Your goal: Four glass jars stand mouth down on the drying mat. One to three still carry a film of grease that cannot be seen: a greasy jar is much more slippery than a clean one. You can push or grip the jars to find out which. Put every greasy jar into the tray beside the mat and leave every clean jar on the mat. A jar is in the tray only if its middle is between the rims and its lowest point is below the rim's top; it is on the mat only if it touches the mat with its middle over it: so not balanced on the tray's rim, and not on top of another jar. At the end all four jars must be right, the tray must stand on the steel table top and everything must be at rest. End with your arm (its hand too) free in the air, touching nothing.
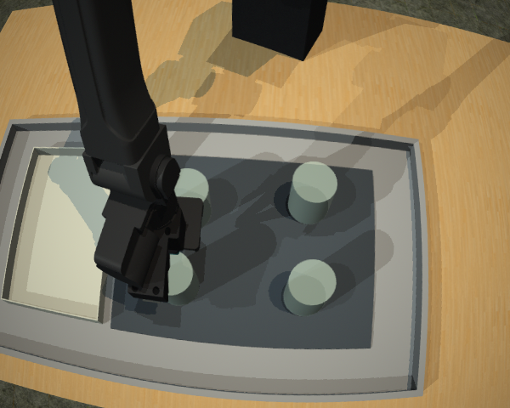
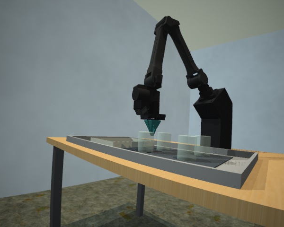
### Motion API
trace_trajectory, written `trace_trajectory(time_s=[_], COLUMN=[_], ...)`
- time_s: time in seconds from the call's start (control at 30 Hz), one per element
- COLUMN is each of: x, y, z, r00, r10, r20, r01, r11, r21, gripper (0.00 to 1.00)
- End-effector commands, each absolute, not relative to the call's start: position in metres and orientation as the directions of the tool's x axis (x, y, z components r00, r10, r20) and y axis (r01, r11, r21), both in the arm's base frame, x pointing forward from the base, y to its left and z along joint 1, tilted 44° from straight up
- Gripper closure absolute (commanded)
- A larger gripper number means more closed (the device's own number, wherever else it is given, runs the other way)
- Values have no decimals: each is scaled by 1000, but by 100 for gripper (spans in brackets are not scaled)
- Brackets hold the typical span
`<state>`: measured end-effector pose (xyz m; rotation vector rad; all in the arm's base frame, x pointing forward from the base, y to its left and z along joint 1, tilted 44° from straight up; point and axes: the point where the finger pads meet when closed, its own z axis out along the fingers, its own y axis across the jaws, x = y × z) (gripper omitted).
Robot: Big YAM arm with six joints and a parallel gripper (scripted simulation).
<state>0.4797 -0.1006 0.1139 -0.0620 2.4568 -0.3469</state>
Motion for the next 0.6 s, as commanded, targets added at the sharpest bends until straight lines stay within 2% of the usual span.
trace_trajectory(time_s=[0.0, 0.57], x=[512, 513], y=[-96, -96], z=[129, 131], r00=[-758, -758], r10=[-136, -136], r20=[-638, -638], r01=[46, 46], r11=[965, 965], r21=[-260, -260], gripper=[100, 100])
